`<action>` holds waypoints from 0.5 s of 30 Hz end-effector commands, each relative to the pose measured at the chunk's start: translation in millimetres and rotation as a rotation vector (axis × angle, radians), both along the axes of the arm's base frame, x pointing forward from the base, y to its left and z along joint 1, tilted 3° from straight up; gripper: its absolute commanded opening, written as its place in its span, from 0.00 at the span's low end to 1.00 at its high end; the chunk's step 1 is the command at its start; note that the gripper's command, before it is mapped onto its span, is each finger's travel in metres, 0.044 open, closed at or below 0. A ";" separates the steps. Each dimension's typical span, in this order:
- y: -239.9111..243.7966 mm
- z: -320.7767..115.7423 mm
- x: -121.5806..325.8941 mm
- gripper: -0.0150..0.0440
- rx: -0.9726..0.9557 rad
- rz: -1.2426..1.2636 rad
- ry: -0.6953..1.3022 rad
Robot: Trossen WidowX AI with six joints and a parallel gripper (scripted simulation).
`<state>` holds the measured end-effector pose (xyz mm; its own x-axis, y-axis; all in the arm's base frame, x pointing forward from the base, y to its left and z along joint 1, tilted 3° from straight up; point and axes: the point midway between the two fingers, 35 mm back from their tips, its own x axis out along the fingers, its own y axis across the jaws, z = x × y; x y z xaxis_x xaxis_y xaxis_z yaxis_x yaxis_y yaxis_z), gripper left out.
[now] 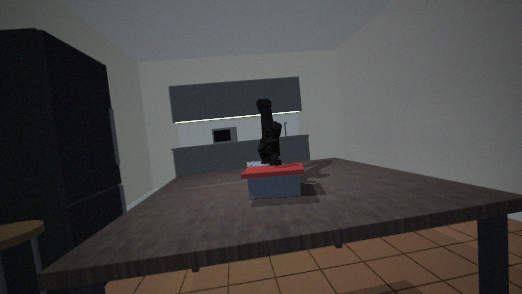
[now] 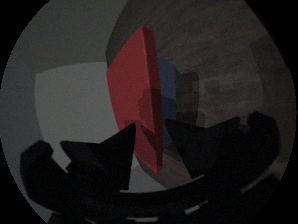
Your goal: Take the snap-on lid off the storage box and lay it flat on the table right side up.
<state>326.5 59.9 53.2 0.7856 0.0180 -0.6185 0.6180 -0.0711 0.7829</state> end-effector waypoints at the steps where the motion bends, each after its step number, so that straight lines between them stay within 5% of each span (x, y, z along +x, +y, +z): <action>1: 0.4 -3.1 0.7 0.55 -0.002 0.005 0.007; 11: 0.4 -3.1 0.7 0.44 -0.002 0.005 0.007; 15: 0.4 -3.1 0.7 0.26 -0.002 0.005 0.007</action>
